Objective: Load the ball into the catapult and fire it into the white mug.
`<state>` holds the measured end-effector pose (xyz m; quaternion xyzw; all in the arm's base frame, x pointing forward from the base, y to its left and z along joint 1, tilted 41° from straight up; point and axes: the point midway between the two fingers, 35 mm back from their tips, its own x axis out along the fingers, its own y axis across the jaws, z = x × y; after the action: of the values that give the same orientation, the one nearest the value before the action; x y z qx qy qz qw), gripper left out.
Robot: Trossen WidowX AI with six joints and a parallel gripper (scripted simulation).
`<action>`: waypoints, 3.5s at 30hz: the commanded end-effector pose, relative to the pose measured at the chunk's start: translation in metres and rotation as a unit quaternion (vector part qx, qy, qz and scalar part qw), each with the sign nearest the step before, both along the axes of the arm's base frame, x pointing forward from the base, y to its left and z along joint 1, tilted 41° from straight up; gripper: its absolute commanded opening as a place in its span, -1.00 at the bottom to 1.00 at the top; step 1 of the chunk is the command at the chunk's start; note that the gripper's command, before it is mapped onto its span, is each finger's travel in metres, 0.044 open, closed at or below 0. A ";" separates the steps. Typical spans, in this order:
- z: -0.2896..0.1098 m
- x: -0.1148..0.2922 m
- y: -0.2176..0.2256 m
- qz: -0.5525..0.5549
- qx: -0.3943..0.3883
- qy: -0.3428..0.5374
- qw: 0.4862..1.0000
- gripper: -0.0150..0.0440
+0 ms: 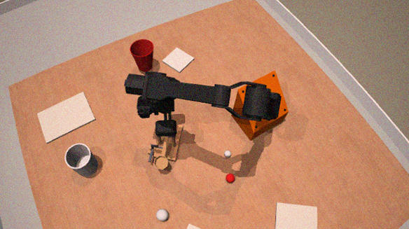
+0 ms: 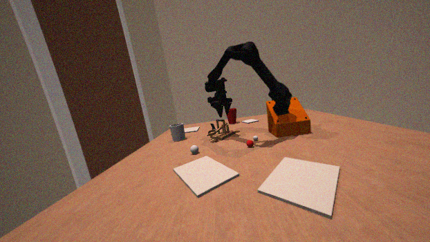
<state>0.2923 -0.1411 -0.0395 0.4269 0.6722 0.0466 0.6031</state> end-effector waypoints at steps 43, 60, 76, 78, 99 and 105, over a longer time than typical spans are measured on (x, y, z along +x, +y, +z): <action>0.006 -0.003 -0.003 -0.551 0.067 0.449 0.700 1.00; -0.029 0.002 0.027 -0.610 0.075 0.498 0.612 1.00; -0.045 0.004 0.039 -0.610 0.076 0.498 0.612 1.00; -0.048 0.005 0.041 -0.610 0.076 0.498 0.612 1.00; -0.068 0.007 0.058 -0.608 0.074 0.496 0.615 0.91; -0.068 0.007 0.058 -0.608 0.074 0.496 0.615 0.38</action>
<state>0.2990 -0.0826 -0.1075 0.7393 0.4494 -0.5003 0.0336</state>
